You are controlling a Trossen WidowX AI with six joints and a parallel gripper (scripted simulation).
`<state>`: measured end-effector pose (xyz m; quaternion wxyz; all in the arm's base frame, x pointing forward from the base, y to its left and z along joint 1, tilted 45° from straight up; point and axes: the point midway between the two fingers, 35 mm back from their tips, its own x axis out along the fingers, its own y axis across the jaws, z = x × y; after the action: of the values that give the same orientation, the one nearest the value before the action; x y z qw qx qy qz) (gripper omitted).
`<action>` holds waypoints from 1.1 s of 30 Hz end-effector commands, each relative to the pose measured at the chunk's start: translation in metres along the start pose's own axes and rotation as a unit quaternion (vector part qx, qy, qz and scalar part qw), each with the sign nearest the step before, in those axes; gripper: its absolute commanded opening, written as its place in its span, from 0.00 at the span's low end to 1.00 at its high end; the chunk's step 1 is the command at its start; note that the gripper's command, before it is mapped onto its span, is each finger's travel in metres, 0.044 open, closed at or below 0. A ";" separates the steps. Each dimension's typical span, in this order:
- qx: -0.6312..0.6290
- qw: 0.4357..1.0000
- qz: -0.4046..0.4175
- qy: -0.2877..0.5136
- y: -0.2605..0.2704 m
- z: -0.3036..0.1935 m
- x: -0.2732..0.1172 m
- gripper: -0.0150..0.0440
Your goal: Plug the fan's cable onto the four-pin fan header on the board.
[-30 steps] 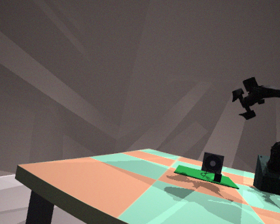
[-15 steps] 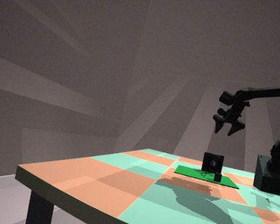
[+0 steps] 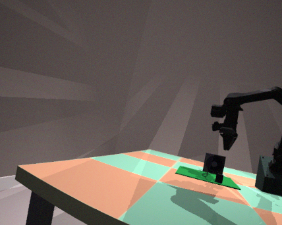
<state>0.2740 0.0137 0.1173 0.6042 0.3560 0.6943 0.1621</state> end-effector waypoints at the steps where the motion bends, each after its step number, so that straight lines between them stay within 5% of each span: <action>1: -0.006 1.000 0.003 0.000 0.002 0.003 0.013 1.00; 8: -0.007 1.000 0.006 0.000 0.004 0.000 0.095 1.00; 33: -0.007 1.000 0.006 0.001 0.004 0.001 0.128 1.00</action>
<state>0.2757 0.1015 0.0312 0.6084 0.3532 0.6896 0.1719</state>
